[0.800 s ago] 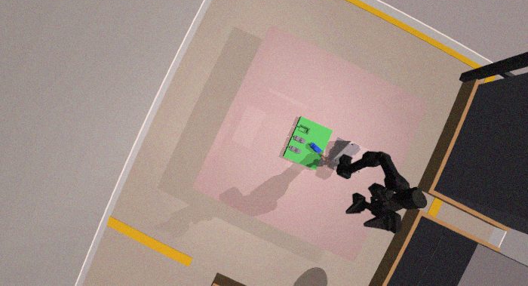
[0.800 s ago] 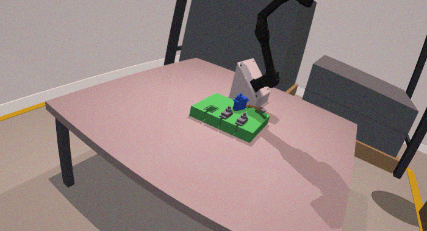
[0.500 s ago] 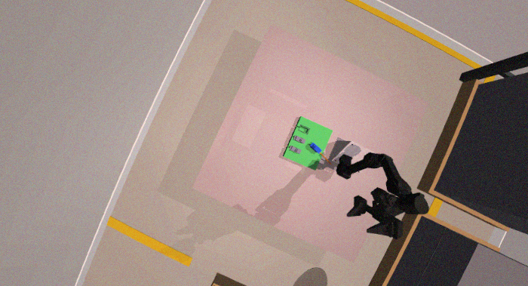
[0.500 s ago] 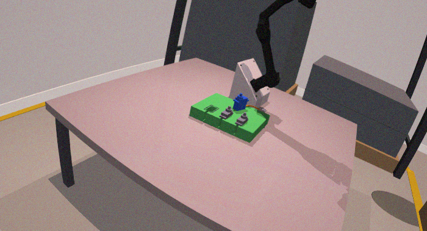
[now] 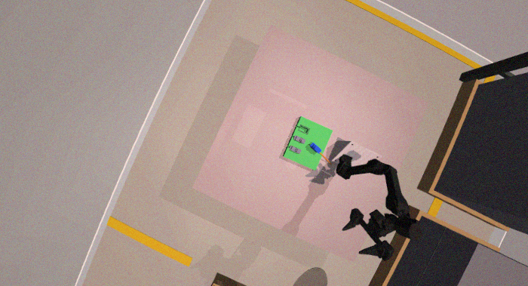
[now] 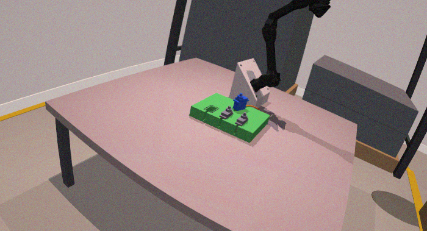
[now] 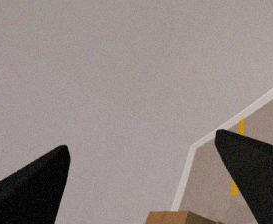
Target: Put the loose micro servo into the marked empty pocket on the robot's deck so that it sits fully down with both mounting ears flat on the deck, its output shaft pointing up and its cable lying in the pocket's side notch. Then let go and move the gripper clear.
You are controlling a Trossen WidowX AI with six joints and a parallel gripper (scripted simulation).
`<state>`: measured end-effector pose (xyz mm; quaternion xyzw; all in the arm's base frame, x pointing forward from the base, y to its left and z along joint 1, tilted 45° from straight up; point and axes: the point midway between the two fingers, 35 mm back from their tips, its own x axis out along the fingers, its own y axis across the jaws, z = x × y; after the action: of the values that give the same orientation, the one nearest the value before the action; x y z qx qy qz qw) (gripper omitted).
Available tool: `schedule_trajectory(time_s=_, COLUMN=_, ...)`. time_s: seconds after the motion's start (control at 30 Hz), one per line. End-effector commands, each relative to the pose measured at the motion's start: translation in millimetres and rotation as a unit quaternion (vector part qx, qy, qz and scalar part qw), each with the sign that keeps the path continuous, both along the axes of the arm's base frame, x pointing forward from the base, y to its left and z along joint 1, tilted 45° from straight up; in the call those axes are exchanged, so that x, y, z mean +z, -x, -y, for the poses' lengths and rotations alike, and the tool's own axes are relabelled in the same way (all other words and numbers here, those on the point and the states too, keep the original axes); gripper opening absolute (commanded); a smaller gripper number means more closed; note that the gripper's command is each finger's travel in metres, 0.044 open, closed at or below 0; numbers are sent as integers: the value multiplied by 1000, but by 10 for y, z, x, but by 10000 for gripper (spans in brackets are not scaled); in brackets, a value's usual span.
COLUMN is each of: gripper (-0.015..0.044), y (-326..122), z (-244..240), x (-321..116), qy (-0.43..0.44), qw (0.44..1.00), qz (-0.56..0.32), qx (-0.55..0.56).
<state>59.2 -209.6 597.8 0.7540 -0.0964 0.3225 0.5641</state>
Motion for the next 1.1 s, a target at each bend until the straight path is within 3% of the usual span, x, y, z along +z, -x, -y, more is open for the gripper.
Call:
schedule_trajectory(time_s=0.0, gripper=440, y=43, z=-437, x=70, qy=80, qw=996, qz=9, qx=-30)
schedule_trajectory(time_s=0.63, gripper=440, y=-71, z=-1648, x=-38, qy=324, qw=939, qz=19, qx=-117)
schedule_trajectory(time_s=1.07, gripper=440, y=-583, z=-2461, x=-443, qy=504, qw=849, qz=-21, qx=-158)
